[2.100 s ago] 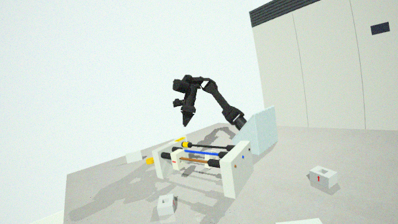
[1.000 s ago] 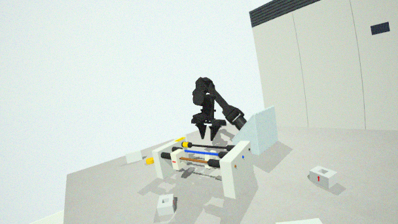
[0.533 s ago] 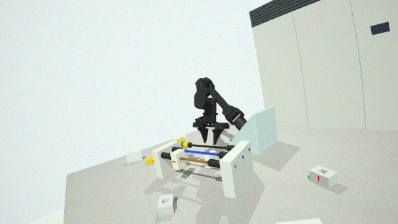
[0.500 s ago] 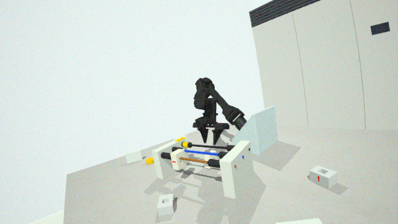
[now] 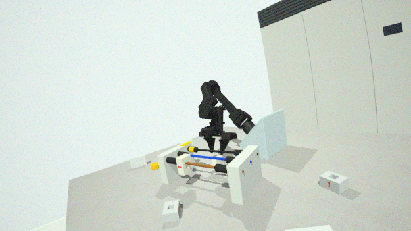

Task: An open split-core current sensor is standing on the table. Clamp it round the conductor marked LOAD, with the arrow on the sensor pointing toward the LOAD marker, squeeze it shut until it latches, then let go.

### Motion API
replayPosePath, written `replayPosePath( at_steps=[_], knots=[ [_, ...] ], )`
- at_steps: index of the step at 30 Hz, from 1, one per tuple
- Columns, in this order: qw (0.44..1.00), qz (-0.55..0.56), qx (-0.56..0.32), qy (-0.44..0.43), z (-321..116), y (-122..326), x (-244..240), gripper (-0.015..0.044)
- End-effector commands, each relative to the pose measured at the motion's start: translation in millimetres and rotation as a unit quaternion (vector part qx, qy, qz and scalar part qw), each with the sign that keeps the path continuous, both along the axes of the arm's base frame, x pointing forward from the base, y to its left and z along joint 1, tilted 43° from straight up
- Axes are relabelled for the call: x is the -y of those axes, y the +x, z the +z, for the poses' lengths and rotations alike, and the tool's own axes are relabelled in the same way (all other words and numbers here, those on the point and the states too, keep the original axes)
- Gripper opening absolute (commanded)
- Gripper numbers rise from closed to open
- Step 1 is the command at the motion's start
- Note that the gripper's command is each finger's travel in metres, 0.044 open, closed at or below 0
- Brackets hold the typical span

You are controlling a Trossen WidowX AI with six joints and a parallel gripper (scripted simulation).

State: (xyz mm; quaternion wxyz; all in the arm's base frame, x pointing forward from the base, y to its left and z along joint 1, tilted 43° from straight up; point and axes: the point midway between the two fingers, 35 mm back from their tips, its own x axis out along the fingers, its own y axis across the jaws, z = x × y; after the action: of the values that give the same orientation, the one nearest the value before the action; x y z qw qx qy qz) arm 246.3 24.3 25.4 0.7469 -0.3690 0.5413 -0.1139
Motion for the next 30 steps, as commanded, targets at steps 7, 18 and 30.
replayPosePath(
  at_steps=[7,18,30],
  knots=[
    [1.0,0.001,-0.002,-0.002,-13,5,11,0.0281],
    [1.0,-0.001,0.001,-0.002,-14,7,14,0.0228],
    [1.0,-0.001,0.001,-0.002,-14,7,14,0.0148]
  ],
)
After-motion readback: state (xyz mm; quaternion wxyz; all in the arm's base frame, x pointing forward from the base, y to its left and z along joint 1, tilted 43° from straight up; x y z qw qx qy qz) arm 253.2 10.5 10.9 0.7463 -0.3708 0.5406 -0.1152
